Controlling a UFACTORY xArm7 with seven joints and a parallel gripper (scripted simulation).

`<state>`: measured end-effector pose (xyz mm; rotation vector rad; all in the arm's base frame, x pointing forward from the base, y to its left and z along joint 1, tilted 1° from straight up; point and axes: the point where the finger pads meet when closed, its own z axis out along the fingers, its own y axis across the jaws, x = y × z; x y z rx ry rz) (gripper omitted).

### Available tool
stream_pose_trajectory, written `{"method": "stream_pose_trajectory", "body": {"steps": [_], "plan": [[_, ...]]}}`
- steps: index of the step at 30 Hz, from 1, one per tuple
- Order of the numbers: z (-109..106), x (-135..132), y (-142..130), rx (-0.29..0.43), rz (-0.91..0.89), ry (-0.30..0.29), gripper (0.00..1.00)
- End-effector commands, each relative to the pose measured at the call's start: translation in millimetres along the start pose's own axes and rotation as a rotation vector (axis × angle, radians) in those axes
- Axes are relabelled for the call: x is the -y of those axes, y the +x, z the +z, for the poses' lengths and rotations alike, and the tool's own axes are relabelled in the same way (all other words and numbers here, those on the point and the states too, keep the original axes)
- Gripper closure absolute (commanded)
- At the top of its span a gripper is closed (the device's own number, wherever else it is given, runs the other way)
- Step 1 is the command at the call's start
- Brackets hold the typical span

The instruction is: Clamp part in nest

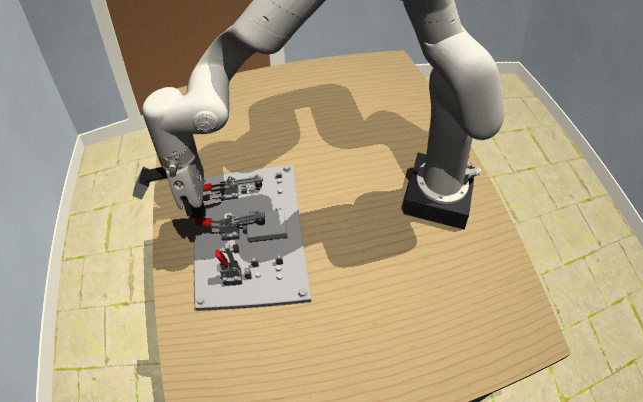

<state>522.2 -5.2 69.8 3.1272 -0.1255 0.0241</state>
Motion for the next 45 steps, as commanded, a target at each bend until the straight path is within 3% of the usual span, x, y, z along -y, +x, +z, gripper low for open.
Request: {"method": "stream_pose_trajectory", "body": {"steps": [1,32,45], "plan": [[-1,0,2,-0.005,0.0,0.0,1.0],[0,0,2,-0.005,0.0,0.0,1.0],[10,0,3,-0.005,0.0,0.0,1.0]]}}
